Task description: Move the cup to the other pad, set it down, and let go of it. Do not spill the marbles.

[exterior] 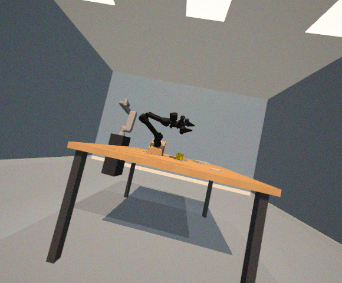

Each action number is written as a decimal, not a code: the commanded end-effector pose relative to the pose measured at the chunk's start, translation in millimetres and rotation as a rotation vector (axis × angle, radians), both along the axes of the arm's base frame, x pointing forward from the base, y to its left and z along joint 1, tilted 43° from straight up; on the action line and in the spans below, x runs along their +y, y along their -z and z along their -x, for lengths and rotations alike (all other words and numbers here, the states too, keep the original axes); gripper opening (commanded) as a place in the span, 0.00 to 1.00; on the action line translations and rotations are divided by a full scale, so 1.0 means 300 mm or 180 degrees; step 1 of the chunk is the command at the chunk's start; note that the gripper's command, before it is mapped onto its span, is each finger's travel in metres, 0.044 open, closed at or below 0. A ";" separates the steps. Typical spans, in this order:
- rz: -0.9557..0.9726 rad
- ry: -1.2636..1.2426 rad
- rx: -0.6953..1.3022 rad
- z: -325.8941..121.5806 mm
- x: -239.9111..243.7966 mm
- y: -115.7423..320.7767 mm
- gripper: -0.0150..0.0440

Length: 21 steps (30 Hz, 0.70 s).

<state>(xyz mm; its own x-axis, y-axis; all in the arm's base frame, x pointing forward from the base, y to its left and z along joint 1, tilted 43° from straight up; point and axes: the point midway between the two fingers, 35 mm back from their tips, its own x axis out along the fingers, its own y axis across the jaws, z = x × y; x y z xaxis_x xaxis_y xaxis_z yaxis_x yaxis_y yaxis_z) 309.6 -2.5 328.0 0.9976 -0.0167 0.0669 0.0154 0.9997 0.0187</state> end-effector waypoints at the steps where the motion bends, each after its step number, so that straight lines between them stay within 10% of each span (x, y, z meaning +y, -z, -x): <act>1: 0.0021 0.0009 0.0059 -0.006 0.001 0.013 0.89; 9: 0.1536 0.0028 0.2624 -0.051 0.052 0.572 0.54; 21: 0.4907 -0.1128 0.5468 0.229 -0.007 0.857 0.54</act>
<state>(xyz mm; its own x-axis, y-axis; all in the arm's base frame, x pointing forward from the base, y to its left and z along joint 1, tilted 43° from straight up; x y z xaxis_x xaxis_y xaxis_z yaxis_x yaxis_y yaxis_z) 256.4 2.7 71.5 0.2144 -0.5159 -0.8294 -0.7466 0.4609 -0.4797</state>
